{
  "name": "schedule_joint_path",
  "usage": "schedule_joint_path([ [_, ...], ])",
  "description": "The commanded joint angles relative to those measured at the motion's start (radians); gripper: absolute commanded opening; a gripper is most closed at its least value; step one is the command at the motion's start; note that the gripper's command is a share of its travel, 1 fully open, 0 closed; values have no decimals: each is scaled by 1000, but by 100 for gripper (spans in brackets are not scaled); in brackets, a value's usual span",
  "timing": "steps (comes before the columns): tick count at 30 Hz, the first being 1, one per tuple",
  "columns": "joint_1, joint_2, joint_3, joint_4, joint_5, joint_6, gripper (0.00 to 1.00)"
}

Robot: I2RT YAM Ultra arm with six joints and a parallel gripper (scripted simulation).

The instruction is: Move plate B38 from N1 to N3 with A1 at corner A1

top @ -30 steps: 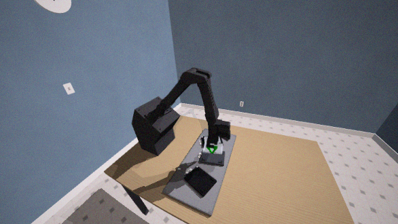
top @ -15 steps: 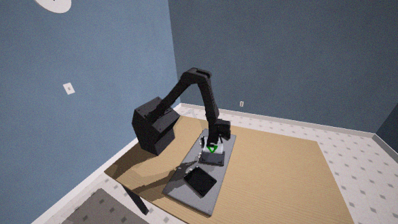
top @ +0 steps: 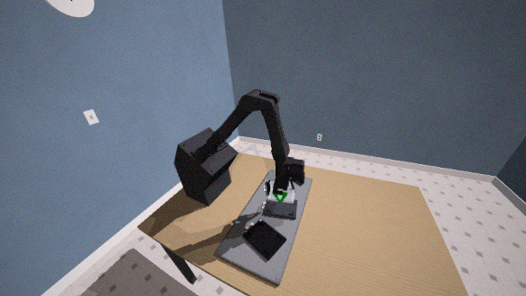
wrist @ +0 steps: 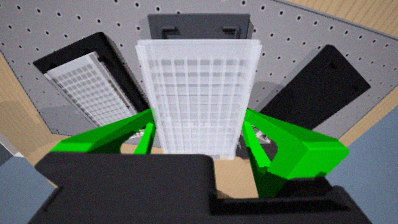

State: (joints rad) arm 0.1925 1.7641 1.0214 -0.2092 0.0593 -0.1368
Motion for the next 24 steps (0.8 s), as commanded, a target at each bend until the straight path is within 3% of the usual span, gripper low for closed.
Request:
schedule_joint_path([
  [1, 0, -8, 1, 1, 0, 0, 0],
  [11, -1, -8, 1, 1, -1, -1, 0],
  [24, -4, 59, 20, 49, -2, -3, 0],
])
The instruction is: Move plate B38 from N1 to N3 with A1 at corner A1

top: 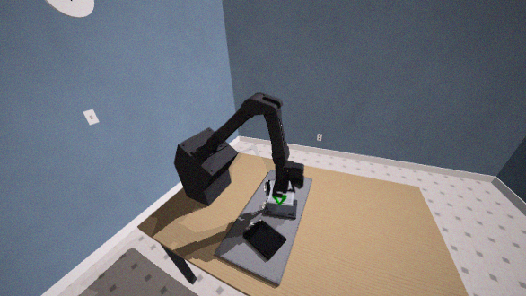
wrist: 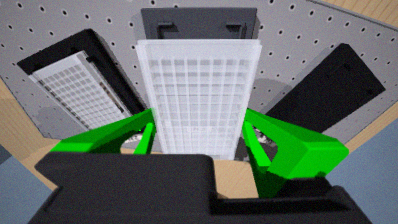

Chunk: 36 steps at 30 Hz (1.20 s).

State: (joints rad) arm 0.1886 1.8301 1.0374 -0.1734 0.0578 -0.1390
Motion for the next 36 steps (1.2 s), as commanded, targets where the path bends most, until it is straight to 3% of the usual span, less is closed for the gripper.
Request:
schedule_joint_path([
  [1, 0, -1, 7, 17, -1, -1, 0],
  [36, -8, 179, 81, 123, -5, -7, 0],
])
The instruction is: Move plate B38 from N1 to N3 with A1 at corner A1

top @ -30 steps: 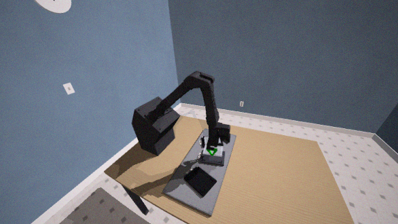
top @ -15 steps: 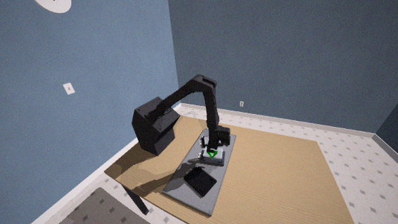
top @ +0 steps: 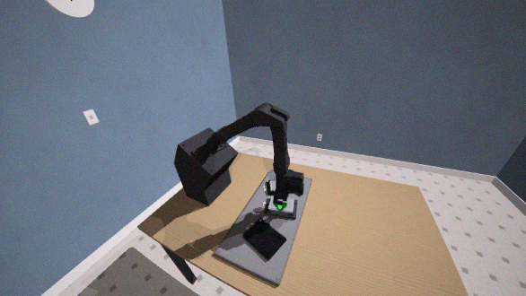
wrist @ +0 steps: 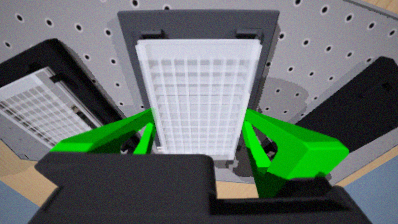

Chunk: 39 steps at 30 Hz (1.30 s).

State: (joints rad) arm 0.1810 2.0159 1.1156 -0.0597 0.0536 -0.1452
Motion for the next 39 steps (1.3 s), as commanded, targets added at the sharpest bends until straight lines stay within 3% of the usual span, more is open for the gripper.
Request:
schedule_joint_path([
  [1, 0, -7, 3, 9, -1, -1, 0],
  [39, -1, 5, 0, 23, -1, -2, 0],
])
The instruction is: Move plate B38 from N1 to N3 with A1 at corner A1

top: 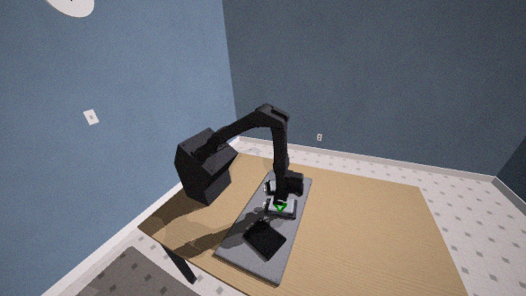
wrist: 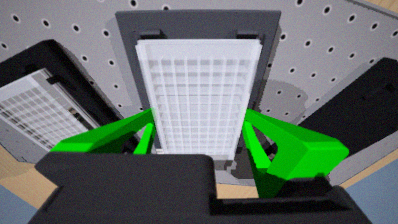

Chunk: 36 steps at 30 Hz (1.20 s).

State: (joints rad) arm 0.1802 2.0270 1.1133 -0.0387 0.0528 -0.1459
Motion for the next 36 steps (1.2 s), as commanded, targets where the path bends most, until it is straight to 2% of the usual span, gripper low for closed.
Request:
schedule_joint_path([
  [1, 0, -6, 3, 3, -1, -1, 0],
  [36, -1, 14, 13, 12, -1, -1, 0],
])
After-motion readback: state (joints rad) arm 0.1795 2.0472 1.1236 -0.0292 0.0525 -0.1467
